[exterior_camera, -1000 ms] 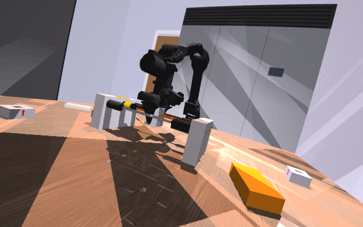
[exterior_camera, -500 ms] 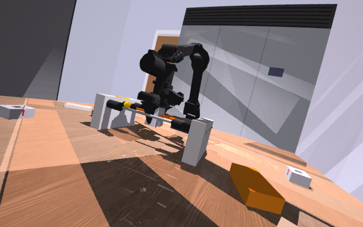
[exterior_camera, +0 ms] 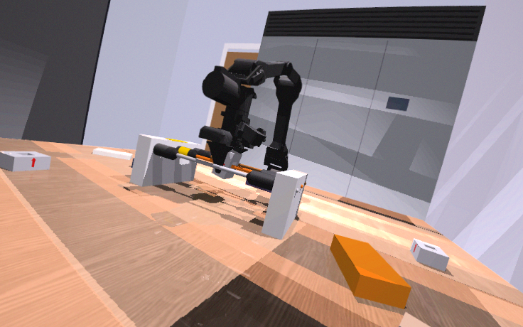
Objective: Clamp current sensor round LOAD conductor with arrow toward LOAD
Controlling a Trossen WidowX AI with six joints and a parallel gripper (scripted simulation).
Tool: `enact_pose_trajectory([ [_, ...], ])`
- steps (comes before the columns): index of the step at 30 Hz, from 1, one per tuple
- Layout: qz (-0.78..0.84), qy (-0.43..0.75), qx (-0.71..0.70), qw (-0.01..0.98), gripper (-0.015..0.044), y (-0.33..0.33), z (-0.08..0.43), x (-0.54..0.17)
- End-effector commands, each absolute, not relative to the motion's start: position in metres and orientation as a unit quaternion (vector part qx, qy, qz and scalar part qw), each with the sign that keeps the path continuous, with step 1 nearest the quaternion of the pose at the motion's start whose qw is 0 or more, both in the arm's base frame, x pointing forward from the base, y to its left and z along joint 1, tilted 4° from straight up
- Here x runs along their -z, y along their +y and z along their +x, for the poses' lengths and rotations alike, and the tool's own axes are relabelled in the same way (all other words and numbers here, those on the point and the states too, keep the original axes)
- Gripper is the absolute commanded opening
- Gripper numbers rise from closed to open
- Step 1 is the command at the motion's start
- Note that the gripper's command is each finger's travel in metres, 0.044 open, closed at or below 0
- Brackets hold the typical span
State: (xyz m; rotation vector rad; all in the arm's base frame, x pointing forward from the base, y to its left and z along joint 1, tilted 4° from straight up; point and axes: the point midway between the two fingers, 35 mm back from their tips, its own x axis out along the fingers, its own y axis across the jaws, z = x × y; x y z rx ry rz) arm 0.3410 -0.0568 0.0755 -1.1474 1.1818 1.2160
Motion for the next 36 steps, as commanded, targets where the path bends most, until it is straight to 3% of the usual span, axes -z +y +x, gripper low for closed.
enact_pose_trajectory([
  [1, -0.478, 0.493, -0.507, 0.520, 0.0000, -0.0568, 0.3408, -0.0751],
  [9, -0.478, 0.493, -0.507, 0.520, 0.0000, -0.0568, 0.3408, -0.0751],
  [26, -0.480, 0.492, -0.506, 0.521, 0.0440, -0.0561, 0.3407, -0.0765],
  [36, -0.479, 0.493, -0.507, 0.520, 0.0177, -0.0567, 0.3408, -0.0753],
])
